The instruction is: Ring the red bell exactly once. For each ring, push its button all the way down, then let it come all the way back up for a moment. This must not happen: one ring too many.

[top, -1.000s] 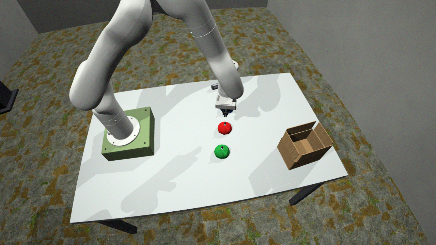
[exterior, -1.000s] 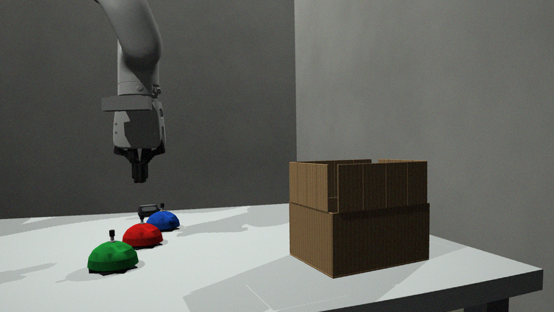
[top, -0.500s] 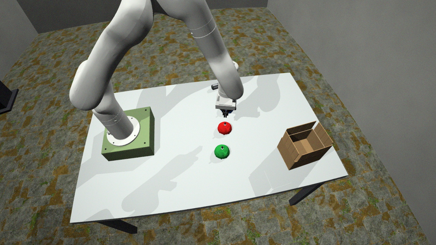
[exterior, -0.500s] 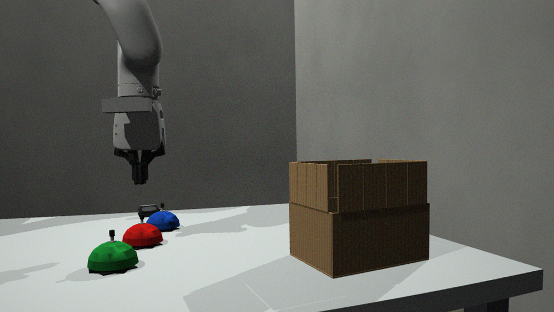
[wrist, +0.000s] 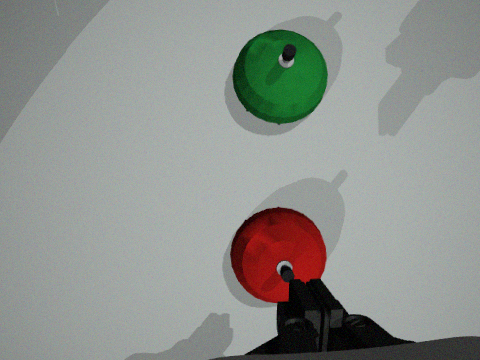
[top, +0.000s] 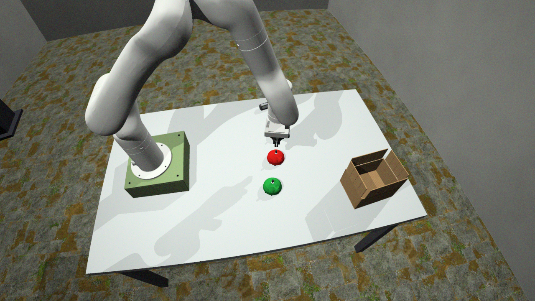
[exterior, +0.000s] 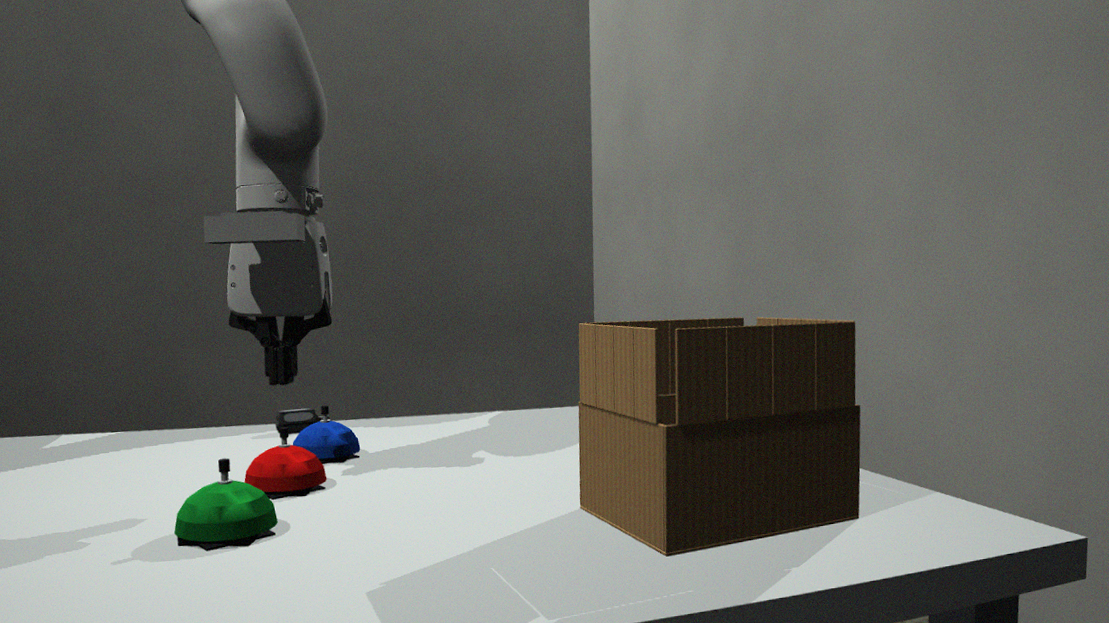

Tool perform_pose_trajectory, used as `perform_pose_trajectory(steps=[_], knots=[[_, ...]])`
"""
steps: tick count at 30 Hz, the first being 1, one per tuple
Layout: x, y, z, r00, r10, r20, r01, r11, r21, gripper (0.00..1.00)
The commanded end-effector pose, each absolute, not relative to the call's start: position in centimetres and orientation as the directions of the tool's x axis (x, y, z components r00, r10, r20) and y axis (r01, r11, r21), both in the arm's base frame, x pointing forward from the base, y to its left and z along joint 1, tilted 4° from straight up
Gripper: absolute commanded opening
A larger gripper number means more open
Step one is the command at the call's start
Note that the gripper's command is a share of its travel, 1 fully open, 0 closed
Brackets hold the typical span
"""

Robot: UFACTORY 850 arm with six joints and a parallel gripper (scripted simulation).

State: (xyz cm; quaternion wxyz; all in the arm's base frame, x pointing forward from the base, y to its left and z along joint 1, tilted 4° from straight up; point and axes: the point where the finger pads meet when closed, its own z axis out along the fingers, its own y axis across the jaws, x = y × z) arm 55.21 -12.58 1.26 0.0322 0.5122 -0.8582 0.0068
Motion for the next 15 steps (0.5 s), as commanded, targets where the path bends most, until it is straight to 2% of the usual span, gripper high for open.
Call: perform_pose_trajectory(steps=[1, 15], knots=[[55.3, -12.6, 0.5, -0.473, -0.879, 0.062, -0.88, 0.475, 0.02, 0.0], [55.2, -12.7, -1.6, -0.473, -0.879, 0.062, -0.88, 0.475, 0.02, 0.0]])
